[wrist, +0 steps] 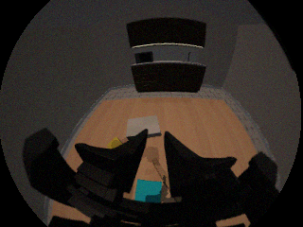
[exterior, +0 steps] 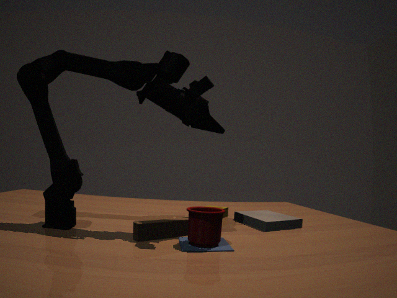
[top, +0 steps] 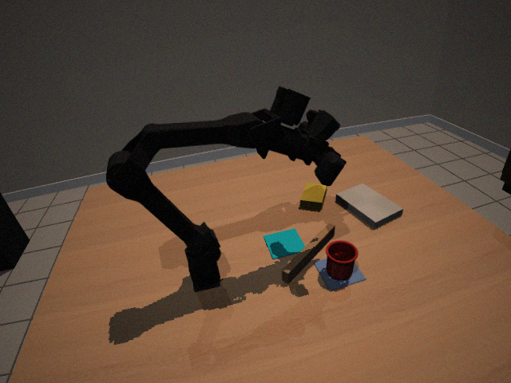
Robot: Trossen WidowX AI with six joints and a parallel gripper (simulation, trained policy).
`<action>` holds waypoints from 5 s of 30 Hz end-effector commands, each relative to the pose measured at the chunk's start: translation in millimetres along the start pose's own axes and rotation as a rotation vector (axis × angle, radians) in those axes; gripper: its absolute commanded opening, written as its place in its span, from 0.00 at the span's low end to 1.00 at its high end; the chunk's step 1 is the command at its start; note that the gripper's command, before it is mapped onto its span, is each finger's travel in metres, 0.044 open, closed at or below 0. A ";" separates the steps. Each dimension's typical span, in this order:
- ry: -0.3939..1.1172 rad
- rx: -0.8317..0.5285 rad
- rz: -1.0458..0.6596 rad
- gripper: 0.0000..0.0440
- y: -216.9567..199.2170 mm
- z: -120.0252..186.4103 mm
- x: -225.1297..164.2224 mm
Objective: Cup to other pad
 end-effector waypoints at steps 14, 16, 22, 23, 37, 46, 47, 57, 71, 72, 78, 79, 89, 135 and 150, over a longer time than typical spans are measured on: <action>0.247 -0.097 -0.042 0.21 11.6 -20.4 2.2; 0.277 -0.111 -0.042 0.20 12.2 -22.7 2.1; 0.364 -0.153 -0.036 0.20 13.0 -29.7 1.5; 0.378 -0.161 -0.034 0.20 12.9 -30.9 1.4; 0.574 -0.262 0.006 0.27 7.8 -45.4 0.1; 0.698 -0.317 0.044 0.28 -0.7 -53.9 0.4; 0.712 -0.322 0.048 0.28 -1.9 -54.8 0.5; 0.848 -0.371 0.095 0.25 -17.0 -62.8 0.1; 0.996 -0.419 0.148 0.26 -47.9 -75.4 -7.8; 1.002 -0.421 0.150 0.27 -50.4 -76.5 -8.8; 1.036 -0.428 0.165 0.31 -65.4 -84.1 -17.2; 1.041 -0.428 0.167 0.31 -67.9 -85.5 -18.9; 1.097 -0.417 0.198 0.36 -92.0 -100.3 -39.2; 1.210 -0.101 0.573 0.00 -105.4 -85.7 -52.3; 1.153 -0.055 0.650 0.00 -66.2 -70.7 -44.4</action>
Point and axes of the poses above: the point midway between the two fingers, 35 mm back from their tips, its own z axis back along the fingers, its own y axis across the jaws, x = y × z, the point moved 9 cm from there along z, back along the fingers, and after that the axes turned 11 degrees about -z, right-handed, at the moved point
